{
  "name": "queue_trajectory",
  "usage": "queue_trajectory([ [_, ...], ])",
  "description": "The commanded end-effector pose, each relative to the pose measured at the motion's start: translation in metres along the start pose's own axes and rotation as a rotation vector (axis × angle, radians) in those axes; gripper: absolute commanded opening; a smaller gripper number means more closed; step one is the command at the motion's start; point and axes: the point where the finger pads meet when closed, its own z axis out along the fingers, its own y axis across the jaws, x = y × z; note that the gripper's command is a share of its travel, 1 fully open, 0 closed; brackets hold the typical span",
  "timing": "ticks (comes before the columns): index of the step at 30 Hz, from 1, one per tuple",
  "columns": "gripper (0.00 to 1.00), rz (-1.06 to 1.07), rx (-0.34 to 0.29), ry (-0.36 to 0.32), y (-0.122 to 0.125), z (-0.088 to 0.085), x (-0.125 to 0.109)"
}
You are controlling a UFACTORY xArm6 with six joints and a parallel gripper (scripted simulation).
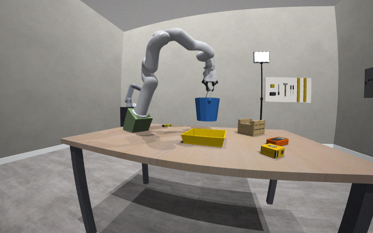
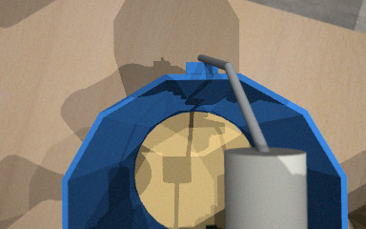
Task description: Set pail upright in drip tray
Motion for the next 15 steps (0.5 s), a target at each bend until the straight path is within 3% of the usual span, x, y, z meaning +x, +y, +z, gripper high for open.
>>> queue_trajectory([
  [1,0.0,0.001,-0.003,0.002,0.0007,-0.0015,-0.0008],
  [15,0.0,0.001,-0.003,0.002,-0.0005,-0.0015,-0.0073],
])
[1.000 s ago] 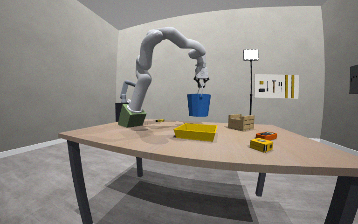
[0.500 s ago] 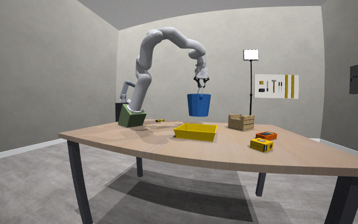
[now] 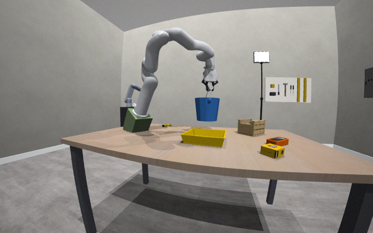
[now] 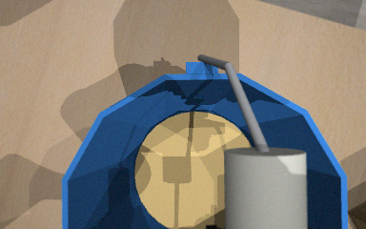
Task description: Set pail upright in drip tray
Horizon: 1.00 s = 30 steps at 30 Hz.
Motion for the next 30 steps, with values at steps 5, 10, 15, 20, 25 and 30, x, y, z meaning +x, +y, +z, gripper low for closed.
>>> queue_trajectory([
  [5,0.0,0.001,-0.003,0.002,0.0,-0.001,-0.007],
  [10,0.0,0.001,-0.003,0.002,-0.001,-0.001,-0.012],
  [15,0.0,0.001,-0.003,0.002,-0.003,-0.001,-0.019],
  [20,0.0,0.001,-0.003,0.002,-0.004,-0.001,-0.029],
  [25,0.0,0.001,-0.003,0.002,-0.006,-0.001,-0.035],
  [30,0.0,0.001,-0.003,0.002,-0.008,-0.001,-0.048],
])
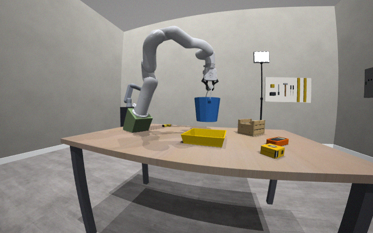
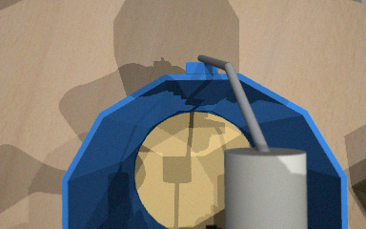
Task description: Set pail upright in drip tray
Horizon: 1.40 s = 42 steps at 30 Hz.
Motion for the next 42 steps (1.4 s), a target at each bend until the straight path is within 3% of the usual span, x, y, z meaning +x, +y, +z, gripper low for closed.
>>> queue_trajectory([
  [1,0.0,0.001,-0.004,0.002,-0.001,-0.002,-0.013],
  [42,0.0,0.001,-0.004,0.001,-0.022,-0.001,-0.123],
])
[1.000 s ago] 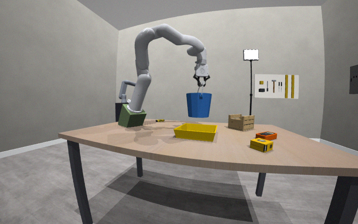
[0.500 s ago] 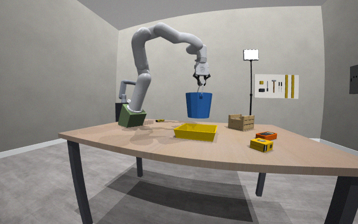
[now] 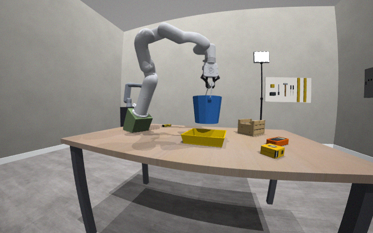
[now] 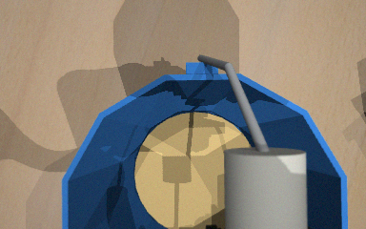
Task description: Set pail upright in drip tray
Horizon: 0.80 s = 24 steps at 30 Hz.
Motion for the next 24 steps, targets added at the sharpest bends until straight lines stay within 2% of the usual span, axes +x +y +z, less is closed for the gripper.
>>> queue_trajectory([
  [1,0.0,0.0,-0.004,0.002,-0.001,-0.001,-0.012],
  [24,0.0,0.0,-0.004,0.002,-0.011,-0.001,-0.065],
])
